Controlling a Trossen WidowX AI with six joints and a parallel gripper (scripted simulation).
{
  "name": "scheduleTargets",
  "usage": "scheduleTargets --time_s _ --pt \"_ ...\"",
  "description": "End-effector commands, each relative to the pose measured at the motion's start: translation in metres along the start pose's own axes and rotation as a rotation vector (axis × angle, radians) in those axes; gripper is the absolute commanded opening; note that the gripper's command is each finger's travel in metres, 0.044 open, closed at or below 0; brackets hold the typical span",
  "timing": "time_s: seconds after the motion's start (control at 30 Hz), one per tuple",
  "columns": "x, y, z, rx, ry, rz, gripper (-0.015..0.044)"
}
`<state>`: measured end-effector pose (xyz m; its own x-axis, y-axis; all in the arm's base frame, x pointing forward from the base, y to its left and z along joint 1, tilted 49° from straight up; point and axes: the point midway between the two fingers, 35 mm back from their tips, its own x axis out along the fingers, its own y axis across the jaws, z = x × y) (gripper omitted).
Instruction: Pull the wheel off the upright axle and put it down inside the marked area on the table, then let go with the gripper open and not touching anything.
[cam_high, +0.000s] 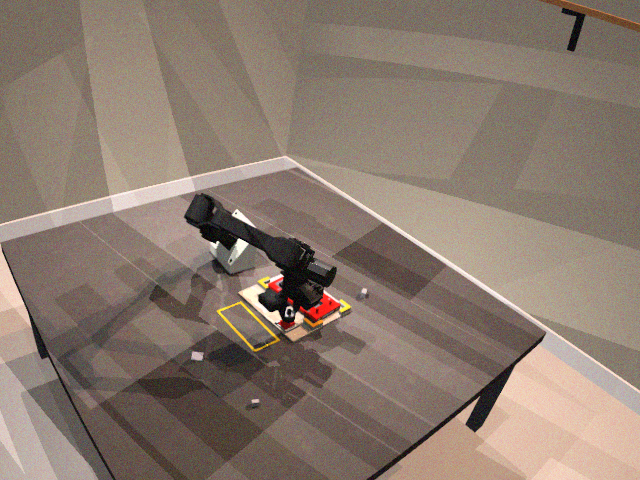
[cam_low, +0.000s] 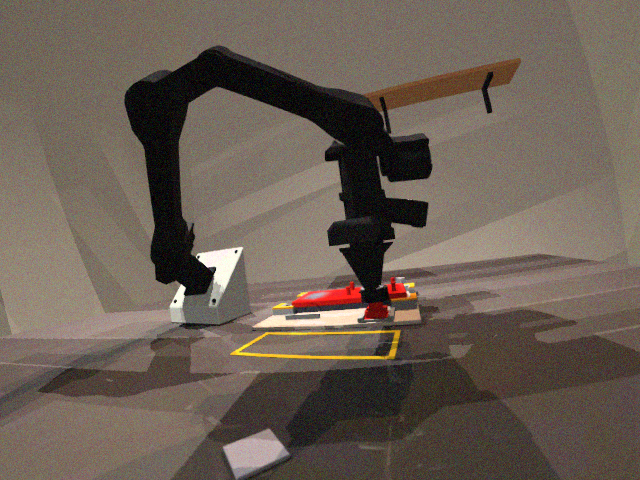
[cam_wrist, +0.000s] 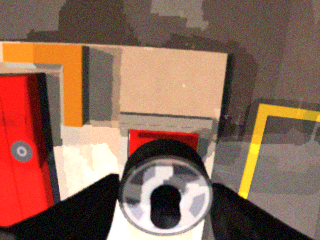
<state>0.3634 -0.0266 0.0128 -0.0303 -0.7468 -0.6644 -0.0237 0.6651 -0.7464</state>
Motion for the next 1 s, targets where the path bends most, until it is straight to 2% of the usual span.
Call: scheduleTargets --time_s 0.0,0.97 --pt "-0.0013 0.0001 0.0001 0.002 0.0 0.001 0.0" --pt "-0.0108 0.0004 0.0005 0.001 -0.001 0.001 0.0"
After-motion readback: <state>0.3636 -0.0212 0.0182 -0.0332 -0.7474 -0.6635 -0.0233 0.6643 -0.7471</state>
